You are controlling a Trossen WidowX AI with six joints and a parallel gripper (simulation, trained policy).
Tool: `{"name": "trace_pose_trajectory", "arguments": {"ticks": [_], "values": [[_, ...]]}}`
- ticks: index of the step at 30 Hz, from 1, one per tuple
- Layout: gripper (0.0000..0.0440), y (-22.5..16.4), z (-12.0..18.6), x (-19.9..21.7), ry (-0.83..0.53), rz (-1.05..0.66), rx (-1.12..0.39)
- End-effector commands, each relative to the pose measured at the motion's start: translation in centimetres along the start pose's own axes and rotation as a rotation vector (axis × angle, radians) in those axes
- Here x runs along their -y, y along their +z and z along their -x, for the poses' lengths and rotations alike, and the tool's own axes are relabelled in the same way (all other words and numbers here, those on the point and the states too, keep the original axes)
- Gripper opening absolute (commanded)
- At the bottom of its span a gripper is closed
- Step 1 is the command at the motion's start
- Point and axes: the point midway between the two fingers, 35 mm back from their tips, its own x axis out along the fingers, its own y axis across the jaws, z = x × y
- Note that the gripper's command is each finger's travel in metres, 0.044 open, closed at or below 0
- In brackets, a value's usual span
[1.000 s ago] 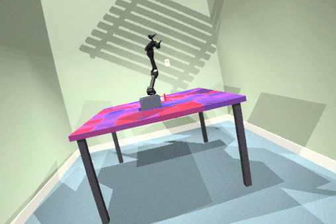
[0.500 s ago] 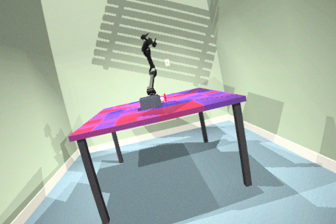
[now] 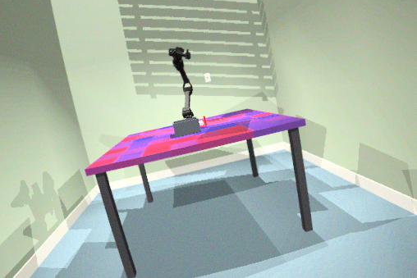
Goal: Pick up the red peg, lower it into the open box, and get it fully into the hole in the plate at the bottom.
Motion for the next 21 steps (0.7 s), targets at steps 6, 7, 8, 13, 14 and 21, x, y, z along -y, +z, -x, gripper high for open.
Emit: {"name": "trace_pose_trajectory", "arguments": {"ticks": [6, 7, 8, 13, 14, 21], "values": [[0.0440, -6.9, -2.1, 2.5, -0.064, -0.232, -0.181], [0.0440, -7.7, -2.2, 2.6, -0.071, -0.258, -0.202], [0.0440, -8.5, -2.4, 2.8, -0.077, -0.284, -0.224], [0.0440, -12.6, -3.0, 3.1, -0.111, -0.409, -0.338], [0.0440, -13.4, -3.0, 3.1, -0.117, -0.433, -0.361], [0.0440, -19.1, -3.2, 2.6, -0.162, -0.593, -0.537]]}}
